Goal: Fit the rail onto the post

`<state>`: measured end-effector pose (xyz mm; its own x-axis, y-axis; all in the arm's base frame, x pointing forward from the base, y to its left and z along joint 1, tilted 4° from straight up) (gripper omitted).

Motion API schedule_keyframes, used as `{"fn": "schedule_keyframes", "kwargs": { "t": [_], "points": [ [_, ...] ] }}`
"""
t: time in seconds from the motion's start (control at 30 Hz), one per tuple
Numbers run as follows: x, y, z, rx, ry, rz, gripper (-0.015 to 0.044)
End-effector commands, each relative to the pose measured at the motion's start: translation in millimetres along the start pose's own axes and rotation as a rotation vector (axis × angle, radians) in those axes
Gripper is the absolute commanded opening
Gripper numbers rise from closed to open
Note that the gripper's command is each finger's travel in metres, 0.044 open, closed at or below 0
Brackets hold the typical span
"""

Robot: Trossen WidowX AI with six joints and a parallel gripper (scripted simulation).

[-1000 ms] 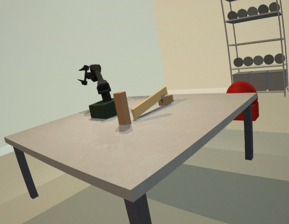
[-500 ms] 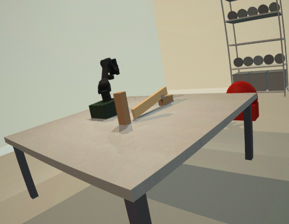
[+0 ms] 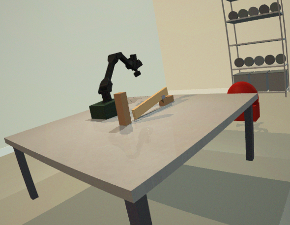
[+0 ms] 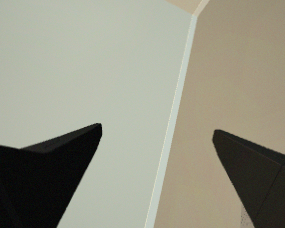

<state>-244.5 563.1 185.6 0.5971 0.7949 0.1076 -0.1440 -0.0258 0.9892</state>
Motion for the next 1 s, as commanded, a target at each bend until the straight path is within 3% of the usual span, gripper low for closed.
{"fn": "schedule_keyframes", "kwargs": {
  "t": [0.0,0.5,0.73,0.97],
  "points": [
    [53.1,-22.2,43.5,-0.106,-0.134,0.107,0.044],
    [178.0,-99.4,240.8,-0.597,-0.425,0.416,0.044],
    [197.7,-132.3,349.3,-0.86,-0.455,0.494,0.044],
    [187.2,-161.0,460.4,-1.107,-0.423,0.499,0.044]
  ]
}}
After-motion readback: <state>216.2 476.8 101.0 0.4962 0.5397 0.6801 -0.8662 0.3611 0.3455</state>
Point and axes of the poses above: the point midway between the two fingers, 35 mm back from their tips, its own z axis back along the fingers, its own y axis across the jaws, x = y × z, the point moved 2 cm from there along z, back along the fingers, and after that the axes turned 12 degrees about -z, right-handed, at the moved point
